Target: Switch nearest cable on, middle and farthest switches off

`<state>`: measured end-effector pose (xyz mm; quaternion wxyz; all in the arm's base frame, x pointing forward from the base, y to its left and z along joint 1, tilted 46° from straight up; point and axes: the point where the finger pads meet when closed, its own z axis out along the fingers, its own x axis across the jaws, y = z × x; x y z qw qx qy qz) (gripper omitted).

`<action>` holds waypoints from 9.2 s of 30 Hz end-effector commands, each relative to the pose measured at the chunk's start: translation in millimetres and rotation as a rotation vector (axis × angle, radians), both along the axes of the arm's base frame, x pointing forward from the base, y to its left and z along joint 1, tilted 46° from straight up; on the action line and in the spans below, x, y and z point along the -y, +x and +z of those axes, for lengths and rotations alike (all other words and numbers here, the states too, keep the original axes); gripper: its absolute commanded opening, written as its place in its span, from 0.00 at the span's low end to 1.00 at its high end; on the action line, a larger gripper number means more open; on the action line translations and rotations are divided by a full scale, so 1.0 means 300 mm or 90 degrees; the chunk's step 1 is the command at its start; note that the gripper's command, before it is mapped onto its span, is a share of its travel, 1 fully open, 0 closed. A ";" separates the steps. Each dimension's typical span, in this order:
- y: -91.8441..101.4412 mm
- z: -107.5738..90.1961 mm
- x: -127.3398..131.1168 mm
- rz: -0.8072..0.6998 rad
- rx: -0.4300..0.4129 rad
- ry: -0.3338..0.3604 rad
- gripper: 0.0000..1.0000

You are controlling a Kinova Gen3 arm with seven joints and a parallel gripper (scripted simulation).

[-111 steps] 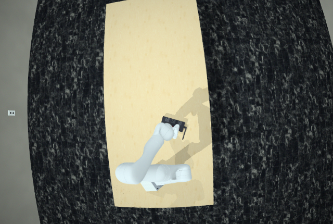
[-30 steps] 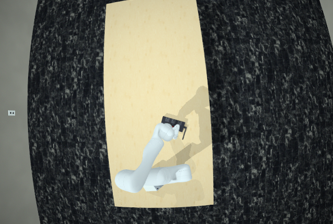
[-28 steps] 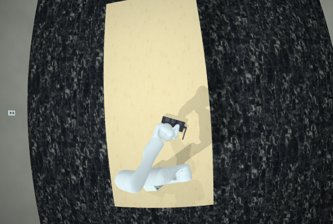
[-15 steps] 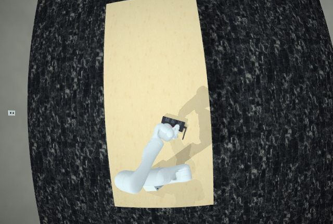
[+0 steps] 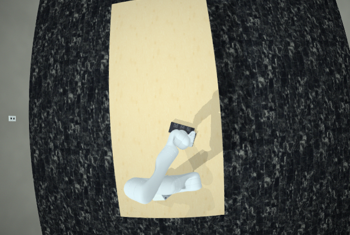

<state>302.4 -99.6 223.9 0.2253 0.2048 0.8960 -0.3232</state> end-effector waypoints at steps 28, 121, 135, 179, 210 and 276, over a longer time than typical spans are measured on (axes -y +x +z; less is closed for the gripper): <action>-0.009 0.016 0.008 0.005 -0.002 0.007 0.00; 0.030 -0.085 0.106 0.004 -0.002 0.007 0.00; 0.030 -0.085 0.106 0.004 -0.002 0.007 0.00; 0.029 -0.083 0.110 0.004 -0.002 0.007 0.00; 0.028 -0.081 0.112 0.004 -0.002 0.007 0.00; 0.027 -0.079 0.114 0.004 -0.002 0.007 0.00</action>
